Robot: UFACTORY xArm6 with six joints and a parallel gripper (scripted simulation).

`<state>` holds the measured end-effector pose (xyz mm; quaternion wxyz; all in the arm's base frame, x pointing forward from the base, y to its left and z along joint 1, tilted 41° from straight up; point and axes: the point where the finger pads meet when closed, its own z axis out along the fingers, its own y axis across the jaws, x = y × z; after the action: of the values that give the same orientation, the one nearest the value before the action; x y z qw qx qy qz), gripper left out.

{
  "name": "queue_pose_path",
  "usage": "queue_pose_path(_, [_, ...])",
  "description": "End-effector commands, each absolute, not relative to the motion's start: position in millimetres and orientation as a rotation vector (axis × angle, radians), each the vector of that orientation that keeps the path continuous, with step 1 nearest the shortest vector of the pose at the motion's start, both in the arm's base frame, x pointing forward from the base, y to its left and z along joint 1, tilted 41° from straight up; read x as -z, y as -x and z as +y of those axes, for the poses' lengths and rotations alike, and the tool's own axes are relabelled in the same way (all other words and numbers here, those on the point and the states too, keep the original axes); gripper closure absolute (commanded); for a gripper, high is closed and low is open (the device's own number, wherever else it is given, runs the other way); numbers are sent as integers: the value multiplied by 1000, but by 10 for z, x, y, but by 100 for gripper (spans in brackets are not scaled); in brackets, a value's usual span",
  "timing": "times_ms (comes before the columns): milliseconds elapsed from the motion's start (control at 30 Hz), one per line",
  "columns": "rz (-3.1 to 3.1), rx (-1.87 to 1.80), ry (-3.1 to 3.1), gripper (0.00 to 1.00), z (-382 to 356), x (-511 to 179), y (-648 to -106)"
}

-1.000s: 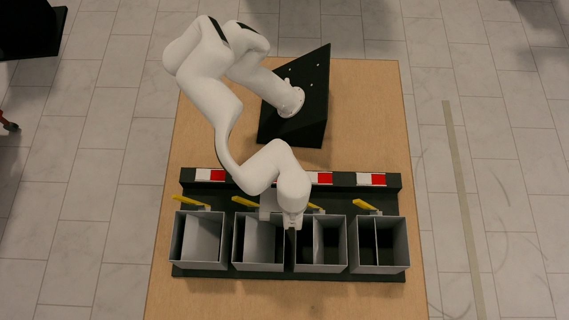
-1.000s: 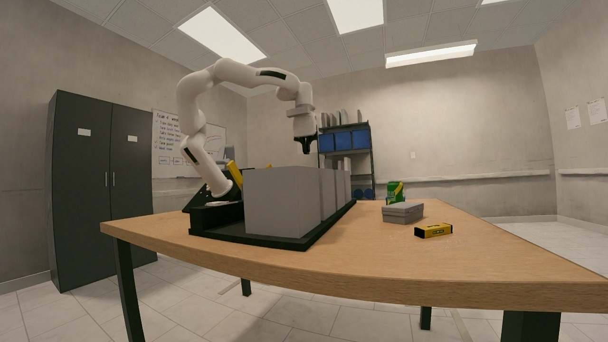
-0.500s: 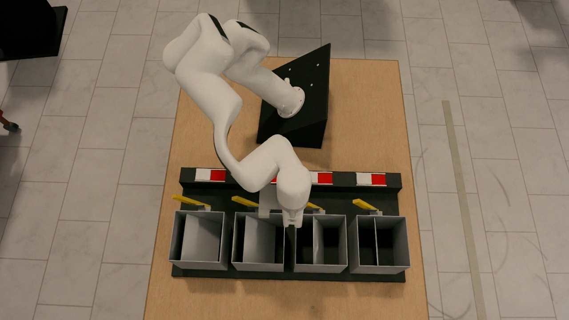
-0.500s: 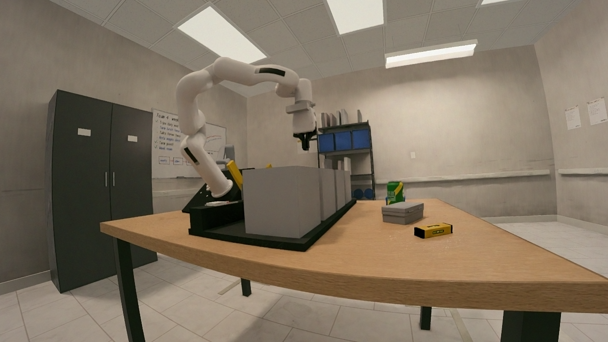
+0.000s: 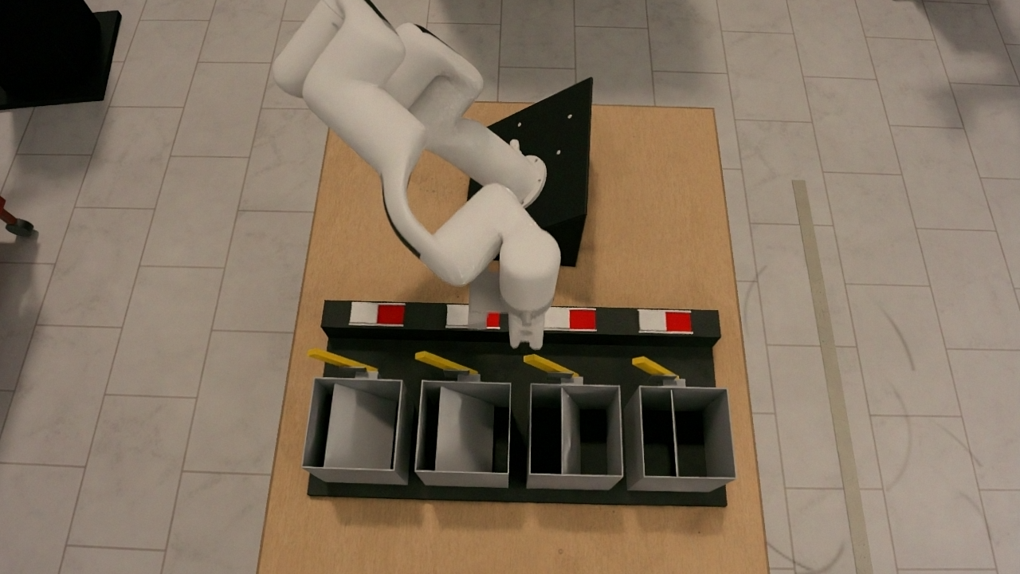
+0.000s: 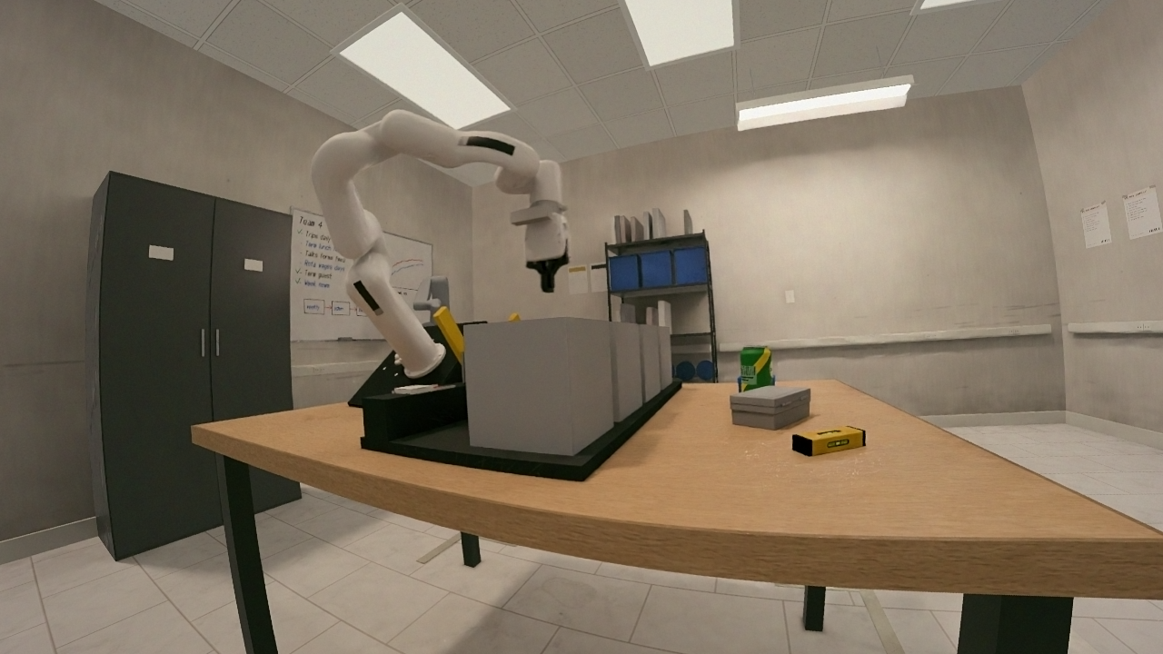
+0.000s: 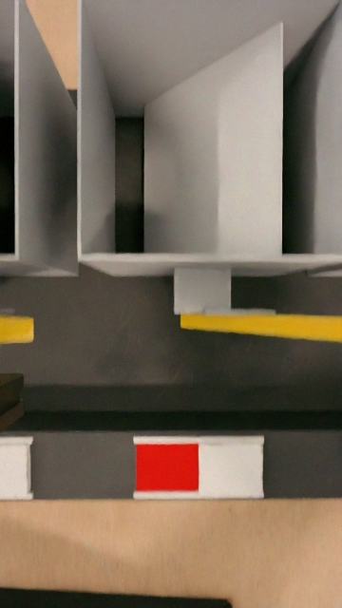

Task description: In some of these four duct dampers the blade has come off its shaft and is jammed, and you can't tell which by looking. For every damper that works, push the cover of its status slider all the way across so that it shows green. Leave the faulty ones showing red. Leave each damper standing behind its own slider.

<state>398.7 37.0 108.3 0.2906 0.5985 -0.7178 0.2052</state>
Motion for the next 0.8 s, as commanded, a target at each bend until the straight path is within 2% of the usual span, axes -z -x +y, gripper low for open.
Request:
queue_pose_path(0, [-1922,-557,-1608,100,475,-1136,-3596])
queue_pose_path(300, [-1922,-557,-1607,100,581,-1158,-3029])
queue_pose_path(767, [-1922,-557,-1607,100,557,-1128,-3011])
